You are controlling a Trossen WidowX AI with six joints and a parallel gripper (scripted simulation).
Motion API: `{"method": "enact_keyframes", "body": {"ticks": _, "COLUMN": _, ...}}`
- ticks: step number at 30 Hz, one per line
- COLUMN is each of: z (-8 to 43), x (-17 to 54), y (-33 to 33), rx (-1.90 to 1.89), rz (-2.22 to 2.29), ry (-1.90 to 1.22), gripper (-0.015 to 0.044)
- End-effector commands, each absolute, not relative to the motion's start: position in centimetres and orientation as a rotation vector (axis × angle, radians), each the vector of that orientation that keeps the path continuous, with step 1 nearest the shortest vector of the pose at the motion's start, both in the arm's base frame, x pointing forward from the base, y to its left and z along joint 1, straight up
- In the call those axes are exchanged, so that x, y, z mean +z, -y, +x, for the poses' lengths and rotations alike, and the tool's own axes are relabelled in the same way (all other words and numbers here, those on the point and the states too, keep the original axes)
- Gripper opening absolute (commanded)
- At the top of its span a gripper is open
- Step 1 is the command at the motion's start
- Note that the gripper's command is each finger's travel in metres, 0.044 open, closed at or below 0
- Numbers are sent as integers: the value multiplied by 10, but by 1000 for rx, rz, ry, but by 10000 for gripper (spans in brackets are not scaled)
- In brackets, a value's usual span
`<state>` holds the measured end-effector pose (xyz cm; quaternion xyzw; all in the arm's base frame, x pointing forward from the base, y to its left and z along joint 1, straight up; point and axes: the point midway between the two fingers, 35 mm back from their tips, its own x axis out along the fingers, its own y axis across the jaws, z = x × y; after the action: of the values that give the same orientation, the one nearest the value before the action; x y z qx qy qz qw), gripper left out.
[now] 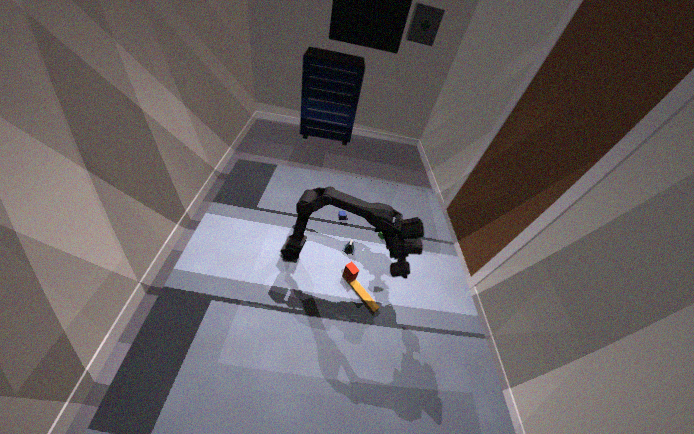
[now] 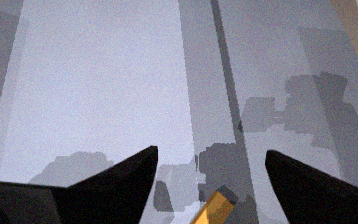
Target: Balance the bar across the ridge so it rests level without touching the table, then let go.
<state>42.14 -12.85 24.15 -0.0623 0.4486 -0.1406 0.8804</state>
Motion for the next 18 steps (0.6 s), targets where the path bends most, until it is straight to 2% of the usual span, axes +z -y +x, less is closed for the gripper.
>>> {"method": "enact_keyframes", "body": {"ticks": 1, "z": 409, "x": 232, "y": 131, "rx": -324, "rz": -18, "ry": -1001, "gripper": 315}}
{"method": "enact_keyframes", "body": {"ticks": 18, "z": 319, "x": 196, "y": 132, "rx": -614, "rz": 587, "ry": -1381, "gripper": 315}}
